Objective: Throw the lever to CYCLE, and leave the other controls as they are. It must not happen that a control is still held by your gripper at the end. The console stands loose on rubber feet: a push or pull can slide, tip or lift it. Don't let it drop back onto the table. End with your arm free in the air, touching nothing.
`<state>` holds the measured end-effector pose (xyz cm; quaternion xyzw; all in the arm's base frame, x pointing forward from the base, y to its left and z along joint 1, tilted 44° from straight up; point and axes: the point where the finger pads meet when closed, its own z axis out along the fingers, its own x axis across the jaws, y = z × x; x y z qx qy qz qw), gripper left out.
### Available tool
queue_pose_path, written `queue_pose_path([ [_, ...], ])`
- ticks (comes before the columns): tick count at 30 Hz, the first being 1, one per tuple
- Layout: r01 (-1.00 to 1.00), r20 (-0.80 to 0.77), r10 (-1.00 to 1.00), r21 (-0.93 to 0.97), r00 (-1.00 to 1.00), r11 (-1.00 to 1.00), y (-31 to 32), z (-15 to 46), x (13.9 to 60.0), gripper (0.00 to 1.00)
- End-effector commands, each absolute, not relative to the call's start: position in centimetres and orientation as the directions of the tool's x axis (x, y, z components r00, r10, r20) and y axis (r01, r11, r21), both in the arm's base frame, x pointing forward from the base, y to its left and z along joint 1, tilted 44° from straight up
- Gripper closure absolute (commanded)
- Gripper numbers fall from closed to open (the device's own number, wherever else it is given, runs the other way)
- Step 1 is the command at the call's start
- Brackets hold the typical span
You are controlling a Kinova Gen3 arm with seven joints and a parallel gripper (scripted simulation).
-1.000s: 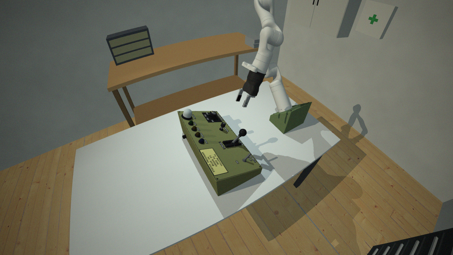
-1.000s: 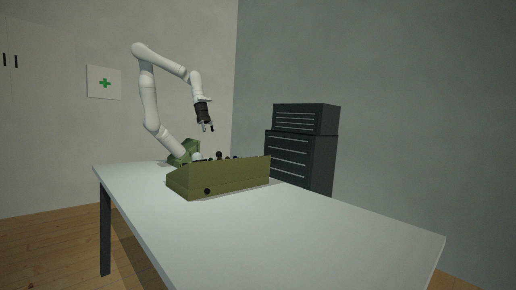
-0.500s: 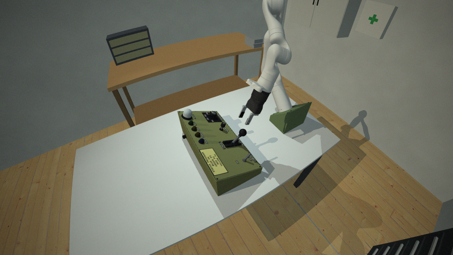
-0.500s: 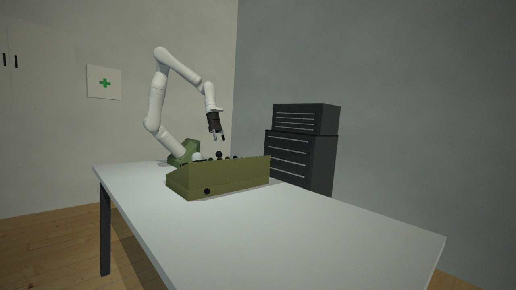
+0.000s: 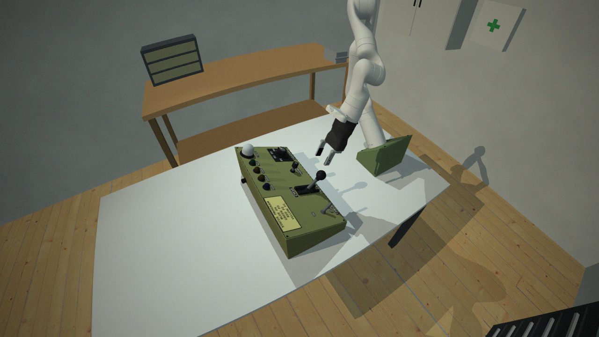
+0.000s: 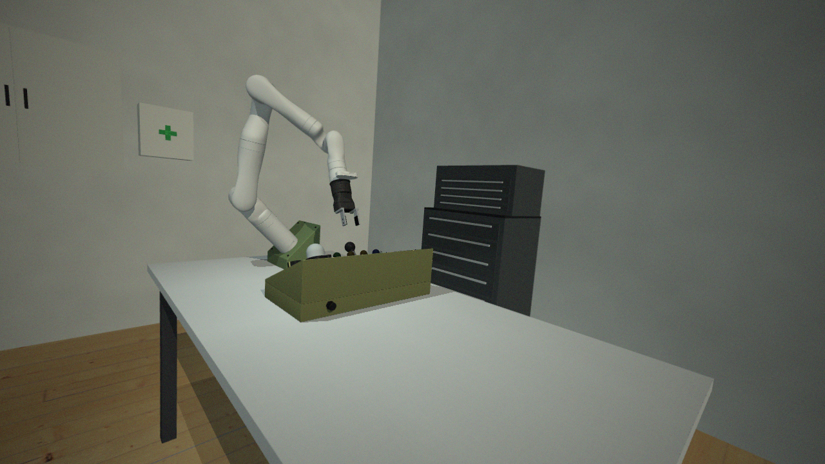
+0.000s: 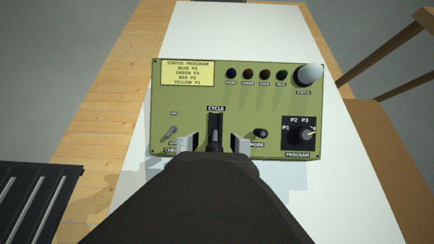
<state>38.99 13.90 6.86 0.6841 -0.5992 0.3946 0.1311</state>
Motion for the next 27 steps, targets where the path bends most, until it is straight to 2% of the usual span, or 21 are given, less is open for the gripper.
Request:
queue_pose_path([
  [1,-0.923,0.696,-0.717,-0.294,-0.029,-0.248,14.0,6.9,39.0,0.00],
  [24,-0.923,0.696,-0.717,-0.294,-0.029,-0.248,14.0,6.9,39.0,0.00],
  [27,-0.923,0.696,-0.717,-0.294,-0.029,-0.248,13.6,6.5,37.7,0.00],
])
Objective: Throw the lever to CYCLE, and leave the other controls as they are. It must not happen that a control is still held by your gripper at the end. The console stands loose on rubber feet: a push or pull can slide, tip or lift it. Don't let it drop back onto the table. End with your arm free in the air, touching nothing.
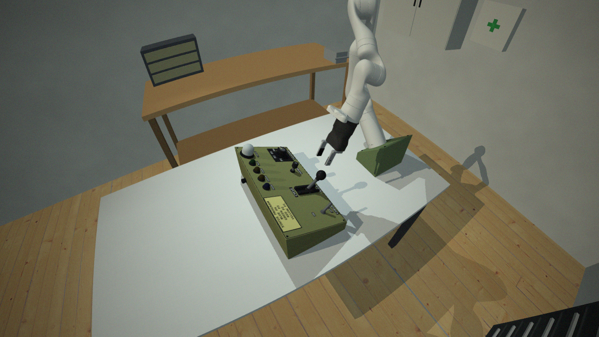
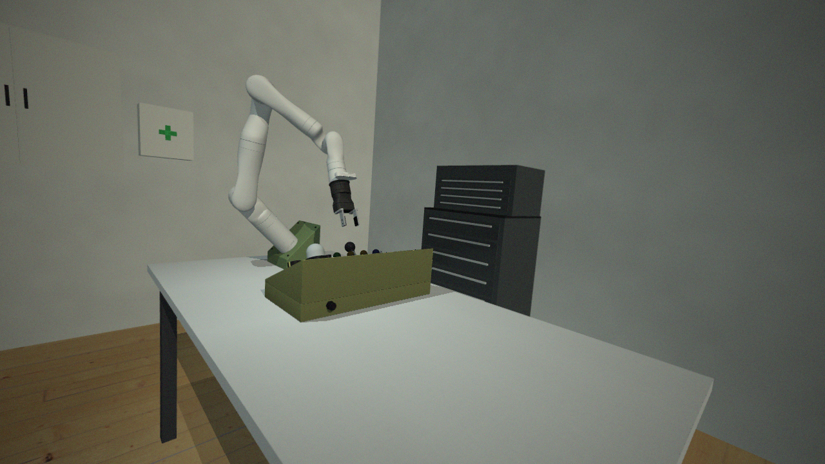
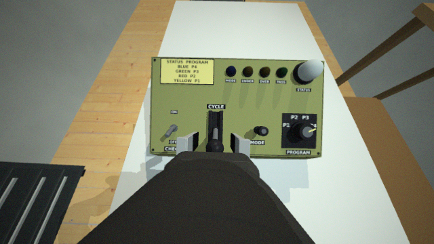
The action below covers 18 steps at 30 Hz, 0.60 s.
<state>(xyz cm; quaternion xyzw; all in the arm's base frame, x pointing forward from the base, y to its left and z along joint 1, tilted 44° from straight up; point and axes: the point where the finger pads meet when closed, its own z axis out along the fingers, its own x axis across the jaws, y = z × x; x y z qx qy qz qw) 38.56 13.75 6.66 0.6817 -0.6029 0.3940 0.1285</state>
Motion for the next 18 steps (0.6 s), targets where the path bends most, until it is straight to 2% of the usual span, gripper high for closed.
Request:
queue_pose_path([
  [1,-0.923,0.697,-0.717,-0.294,-0.030,-0.248,13.4,6.3,37.0,0.00],
  [18,-0.923,0.697,-0.716,-0.295,-0.031,-0.247,13.0,6.0,35.7,0.00],
])
